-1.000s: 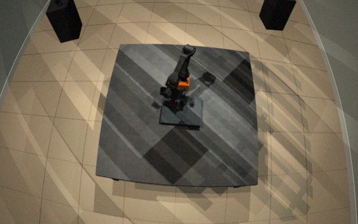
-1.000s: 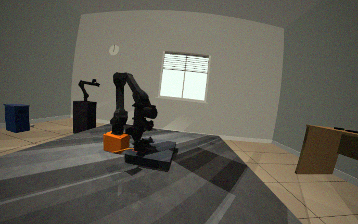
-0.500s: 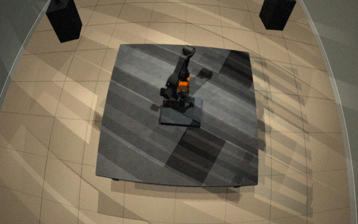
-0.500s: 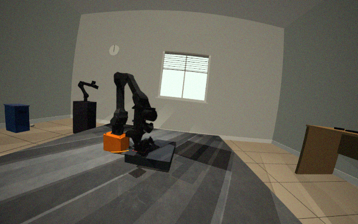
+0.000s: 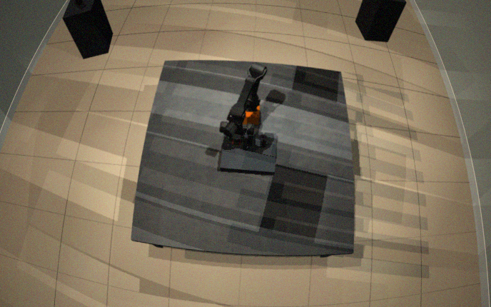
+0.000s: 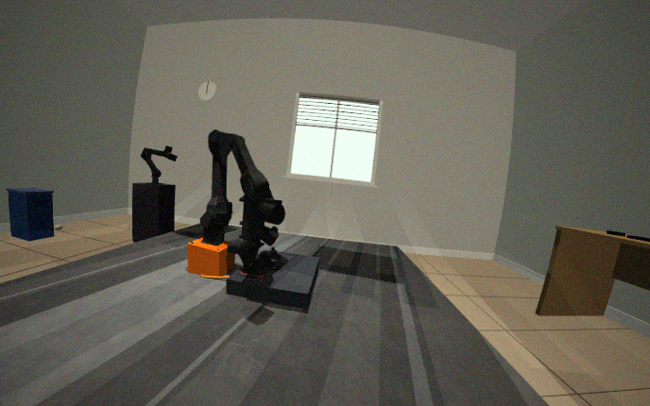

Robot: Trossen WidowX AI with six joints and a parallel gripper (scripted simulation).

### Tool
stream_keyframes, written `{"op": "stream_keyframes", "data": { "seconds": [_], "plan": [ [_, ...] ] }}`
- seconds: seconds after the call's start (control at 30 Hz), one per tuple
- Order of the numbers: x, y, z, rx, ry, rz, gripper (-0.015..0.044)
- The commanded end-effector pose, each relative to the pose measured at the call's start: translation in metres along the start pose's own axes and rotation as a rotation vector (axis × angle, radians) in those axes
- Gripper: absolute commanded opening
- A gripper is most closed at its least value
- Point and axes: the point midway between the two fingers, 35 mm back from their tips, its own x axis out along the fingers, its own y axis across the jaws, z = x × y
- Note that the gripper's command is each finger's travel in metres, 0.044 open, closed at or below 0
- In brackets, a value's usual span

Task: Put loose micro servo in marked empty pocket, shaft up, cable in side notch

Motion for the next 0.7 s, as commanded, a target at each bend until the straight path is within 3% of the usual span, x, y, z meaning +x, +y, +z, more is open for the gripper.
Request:
{"op": "stream_keyframes", "data": {
  "seconds": [0.0,0.27,0.5,0.67],
  "plan": [
    [0.003,0.001,0.0,0.005,-0.001,0.003,0.0],
    [0.01,0.001,0.0,0.005,-0.001,0.003,0.0],
    [0.008,0.0,-0.001,0.005,-0.001,0.003,0.0184],
    [-0.013,0.0,-0.001,0.005,-0.001,0.002,0.0187]
  ]
}}
